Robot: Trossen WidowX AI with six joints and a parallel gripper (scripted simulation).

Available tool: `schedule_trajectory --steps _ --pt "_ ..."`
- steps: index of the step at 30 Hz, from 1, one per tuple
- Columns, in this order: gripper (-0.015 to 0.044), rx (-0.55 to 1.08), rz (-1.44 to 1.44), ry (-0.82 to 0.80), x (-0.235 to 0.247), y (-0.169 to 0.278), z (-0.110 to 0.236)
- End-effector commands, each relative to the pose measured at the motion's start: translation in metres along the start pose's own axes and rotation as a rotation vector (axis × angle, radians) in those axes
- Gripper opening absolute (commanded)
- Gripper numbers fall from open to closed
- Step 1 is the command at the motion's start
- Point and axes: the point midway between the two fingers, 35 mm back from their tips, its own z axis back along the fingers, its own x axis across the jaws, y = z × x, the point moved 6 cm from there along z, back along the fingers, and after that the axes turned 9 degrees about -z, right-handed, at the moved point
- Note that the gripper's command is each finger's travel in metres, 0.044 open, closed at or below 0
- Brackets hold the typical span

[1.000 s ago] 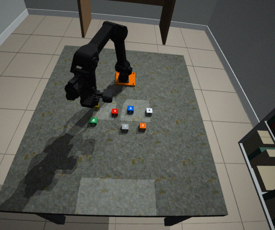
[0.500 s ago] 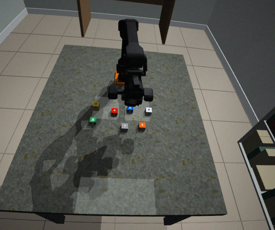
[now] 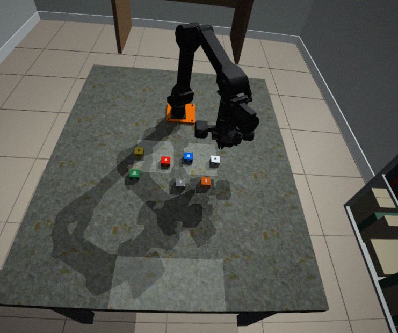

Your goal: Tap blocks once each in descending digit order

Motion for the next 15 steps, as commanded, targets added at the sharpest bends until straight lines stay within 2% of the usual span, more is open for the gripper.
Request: schedule_trajectory --steps 1,15 --pt "0.0020 0.018 -0.007 0.022 -0.004 0.004 -0.041" --pt "0.0020 0.018 -0.007 0.022 -0.005 0.005 -0.059"
